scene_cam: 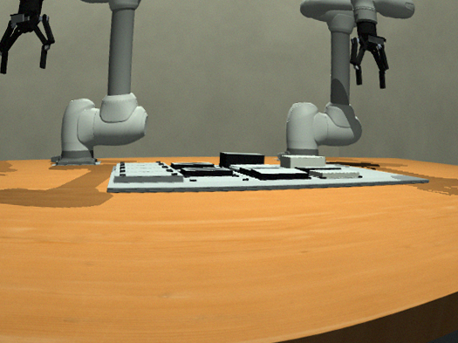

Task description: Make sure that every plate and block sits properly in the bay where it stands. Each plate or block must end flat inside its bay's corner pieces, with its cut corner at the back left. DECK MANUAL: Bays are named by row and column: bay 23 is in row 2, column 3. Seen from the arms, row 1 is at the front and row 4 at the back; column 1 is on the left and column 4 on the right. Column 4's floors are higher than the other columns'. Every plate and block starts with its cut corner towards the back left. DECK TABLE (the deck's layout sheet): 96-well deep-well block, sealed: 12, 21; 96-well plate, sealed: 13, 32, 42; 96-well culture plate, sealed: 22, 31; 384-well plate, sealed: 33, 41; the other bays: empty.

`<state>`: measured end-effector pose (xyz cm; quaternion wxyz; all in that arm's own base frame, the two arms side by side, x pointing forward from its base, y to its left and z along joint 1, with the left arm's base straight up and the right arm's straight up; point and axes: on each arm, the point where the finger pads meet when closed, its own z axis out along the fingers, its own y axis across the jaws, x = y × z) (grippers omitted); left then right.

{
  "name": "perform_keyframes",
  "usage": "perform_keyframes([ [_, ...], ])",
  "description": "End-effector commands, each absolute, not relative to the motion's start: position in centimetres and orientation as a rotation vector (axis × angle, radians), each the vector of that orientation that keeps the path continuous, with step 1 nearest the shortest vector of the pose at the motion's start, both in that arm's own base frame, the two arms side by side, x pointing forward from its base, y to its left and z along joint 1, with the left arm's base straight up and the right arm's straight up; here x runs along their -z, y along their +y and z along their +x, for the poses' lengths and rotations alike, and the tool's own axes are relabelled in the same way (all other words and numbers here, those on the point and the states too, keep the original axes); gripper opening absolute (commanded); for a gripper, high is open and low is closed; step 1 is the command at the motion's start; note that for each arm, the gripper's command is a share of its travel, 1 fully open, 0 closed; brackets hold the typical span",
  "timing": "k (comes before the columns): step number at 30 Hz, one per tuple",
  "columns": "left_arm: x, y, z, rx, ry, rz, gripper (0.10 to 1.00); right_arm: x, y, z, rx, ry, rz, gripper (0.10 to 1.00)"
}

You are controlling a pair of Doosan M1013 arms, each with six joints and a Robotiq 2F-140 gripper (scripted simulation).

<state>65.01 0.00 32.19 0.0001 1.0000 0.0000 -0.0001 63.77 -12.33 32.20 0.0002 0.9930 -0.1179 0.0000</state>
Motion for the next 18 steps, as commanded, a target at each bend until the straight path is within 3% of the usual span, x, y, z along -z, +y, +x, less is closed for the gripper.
perform_keyframes([
  [1,-32.3,0.0,65.0,-0.002,0.0,3.142,0.698,-32.3,-14.2,63.4,-0.002,-0.41,3.115,1.0],
  [18,-32.3,0.0,65.0,-0.002,0.0,3.142,0.698,-32.3,-21.1,61.5,-0.002,-0.546,3.094,1.0],
])
